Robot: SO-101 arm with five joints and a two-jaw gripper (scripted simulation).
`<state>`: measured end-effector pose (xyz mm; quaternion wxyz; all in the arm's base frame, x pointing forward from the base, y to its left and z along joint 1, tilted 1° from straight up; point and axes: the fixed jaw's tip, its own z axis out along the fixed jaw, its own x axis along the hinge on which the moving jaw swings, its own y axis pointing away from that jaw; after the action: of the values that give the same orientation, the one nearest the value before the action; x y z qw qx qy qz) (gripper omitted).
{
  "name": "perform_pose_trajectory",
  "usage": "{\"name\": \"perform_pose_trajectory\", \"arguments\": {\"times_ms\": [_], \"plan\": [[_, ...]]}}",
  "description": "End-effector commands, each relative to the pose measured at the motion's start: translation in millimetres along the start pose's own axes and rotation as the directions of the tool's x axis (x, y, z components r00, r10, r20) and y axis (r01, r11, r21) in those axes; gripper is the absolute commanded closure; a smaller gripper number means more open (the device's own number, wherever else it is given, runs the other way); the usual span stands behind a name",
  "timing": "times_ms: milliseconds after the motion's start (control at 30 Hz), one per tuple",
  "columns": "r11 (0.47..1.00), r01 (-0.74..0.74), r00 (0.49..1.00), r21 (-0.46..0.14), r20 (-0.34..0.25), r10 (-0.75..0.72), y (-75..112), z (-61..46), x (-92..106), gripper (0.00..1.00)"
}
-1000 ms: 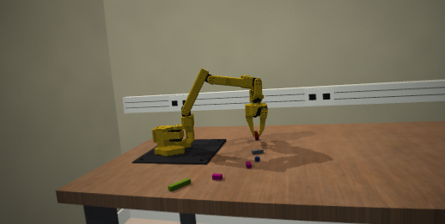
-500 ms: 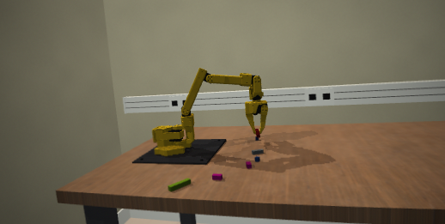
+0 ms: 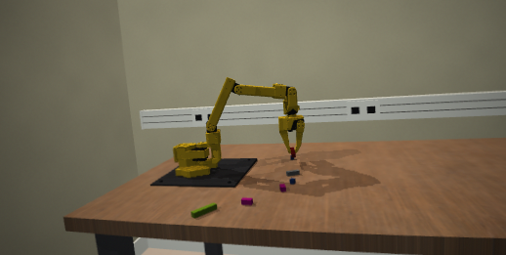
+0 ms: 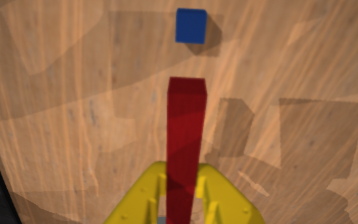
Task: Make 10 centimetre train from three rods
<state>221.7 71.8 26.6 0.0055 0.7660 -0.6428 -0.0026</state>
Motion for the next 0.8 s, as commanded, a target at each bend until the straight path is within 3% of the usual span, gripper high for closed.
{"name": "perform_pose_trajectory", "arguments": {"times_ms": [0, 267, 700, 733, 767], "plan": [[1.0, 0.003, 1.0, 0.006, 0.002, -0.003, 0.2, 2.3, 1.9, 1.0], [1.0, 0.003, 1.0, 0.006, 0.002, -0.003, 0.2, 11.8, 2.0, 1.0], [1.0, 0.003, 1.0, 0.006, 0.002, -0.003, 0.4, 17.0, 2.0, 1.0], [1.0, 0.003, 1.0, -0.026, -0.002, -0.003, 3.7, 23.7, 2.5, 1.0], [1.0, 0.003, 1.0, -0.026, -0.002, -0.003, 3.7, 23.7, 2.5, 1.0]]}}
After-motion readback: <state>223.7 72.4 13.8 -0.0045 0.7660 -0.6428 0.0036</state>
